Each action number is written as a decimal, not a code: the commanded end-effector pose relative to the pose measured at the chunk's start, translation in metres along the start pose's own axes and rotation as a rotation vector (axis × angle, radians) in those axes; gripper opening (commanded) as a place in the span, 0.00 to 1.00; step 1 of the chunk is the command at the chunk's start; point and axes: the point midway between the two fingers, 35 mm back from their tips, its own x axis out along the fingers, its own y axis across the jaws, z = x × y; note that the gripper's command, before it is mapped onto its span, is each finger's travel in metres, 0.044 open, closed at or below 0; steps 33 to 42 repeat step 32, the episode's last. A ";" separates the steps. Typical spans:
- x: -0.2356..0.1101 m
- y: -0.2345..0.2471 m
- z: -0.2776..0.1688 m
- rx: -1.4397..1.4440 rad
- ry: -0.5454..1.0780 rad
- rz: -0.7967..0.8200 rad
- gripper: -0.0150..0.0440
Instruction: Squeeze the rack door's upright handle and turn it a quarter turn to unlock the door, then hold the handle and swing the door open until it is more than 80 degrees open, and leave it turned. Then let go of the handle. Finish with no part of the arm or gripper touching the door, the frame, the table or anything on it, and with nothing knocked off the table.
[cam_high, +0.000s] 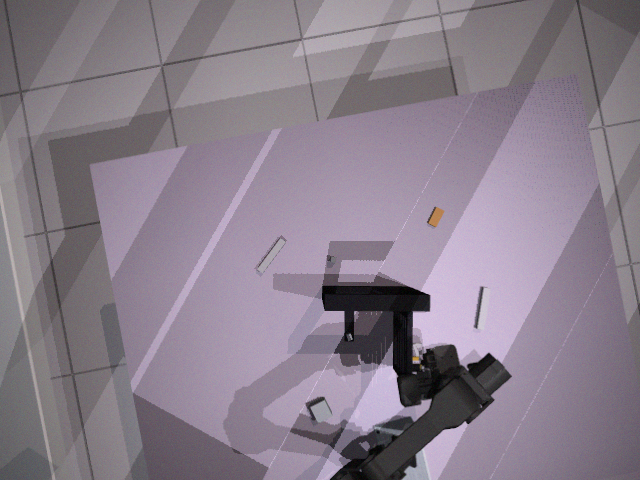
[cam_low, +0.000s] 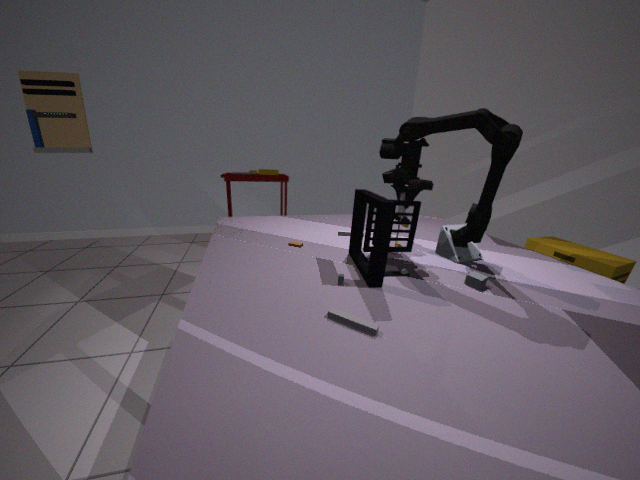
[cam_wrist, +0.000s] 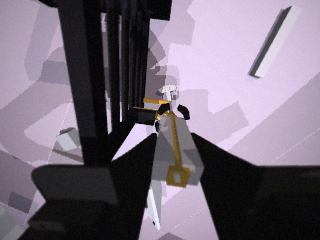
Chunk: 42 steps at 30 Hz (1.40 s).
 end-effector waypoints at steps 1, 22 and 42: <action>0.000 0.000 0.000 -0.009 0.002 -0.001 0.68; -0.031 0.000 0.000 0.019 -0.040 -0.041 0.74; -0.049 0.001 -0.001 0.036 -0.064 -0.063 0.74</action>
